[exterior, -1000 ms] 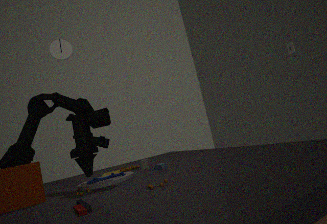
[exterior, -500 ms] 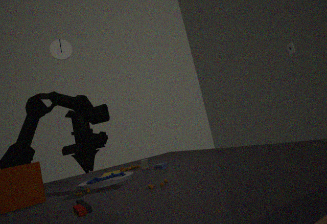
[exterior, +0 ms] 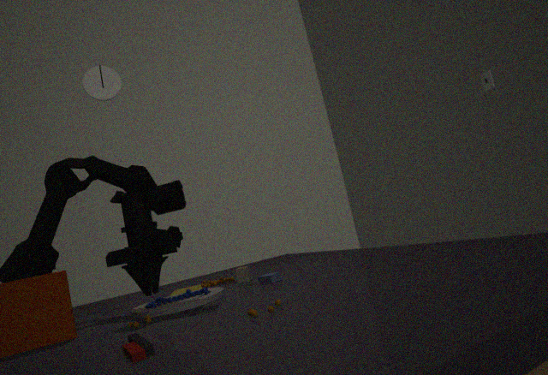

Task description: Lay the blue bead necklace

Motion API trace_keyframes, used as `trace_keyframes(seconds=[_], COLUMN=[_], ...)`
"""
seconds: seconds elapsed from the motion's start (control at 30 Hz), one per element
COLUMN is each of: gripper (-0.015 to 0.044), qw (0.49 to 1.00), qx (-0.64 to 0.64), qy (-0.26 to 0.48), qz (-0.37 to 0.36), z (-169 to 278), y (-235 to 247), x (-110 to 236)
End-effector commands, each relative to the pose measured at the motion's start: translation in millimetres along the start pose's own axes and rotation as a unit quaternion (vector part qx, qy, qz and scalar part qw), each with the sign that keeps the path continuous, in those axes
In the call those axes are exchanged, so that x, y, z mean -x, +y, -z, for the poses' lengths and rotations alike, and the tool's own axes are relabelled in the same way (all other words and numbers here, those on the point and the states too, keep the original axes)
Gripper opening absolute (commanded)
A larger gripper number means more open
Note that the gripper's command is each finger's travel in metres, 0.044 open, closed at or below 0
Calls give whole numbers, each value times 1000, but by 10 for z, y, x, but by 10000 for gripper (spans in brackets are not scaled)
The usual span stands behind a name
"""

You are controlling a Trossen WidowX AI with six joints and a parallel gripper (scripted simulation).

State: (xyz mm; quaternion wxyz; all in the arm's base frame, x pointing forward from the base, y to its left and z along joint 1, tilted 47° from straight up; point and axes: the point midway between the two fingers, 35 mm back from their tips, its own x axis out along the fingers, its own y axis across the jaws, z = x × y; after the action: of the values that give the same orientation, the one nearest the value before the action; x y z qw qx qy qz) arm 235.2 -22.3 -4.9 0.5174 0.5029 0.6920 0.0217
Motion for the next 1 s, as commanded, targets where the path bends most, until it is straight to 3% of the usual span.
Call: trace_keyframes(seconds=[0.0,0.5,0.67,0.97], gripper=[120,120,0,0], qw=[1000,1000,1000,1000], qx=[-4,-6,-3,-3], qy=[2,4,2,2], qz=[-2,-3,-1,-1], z=[7,20,17,17], y=[-3,-4,0,0], x=[-78,-247,-219,-219])
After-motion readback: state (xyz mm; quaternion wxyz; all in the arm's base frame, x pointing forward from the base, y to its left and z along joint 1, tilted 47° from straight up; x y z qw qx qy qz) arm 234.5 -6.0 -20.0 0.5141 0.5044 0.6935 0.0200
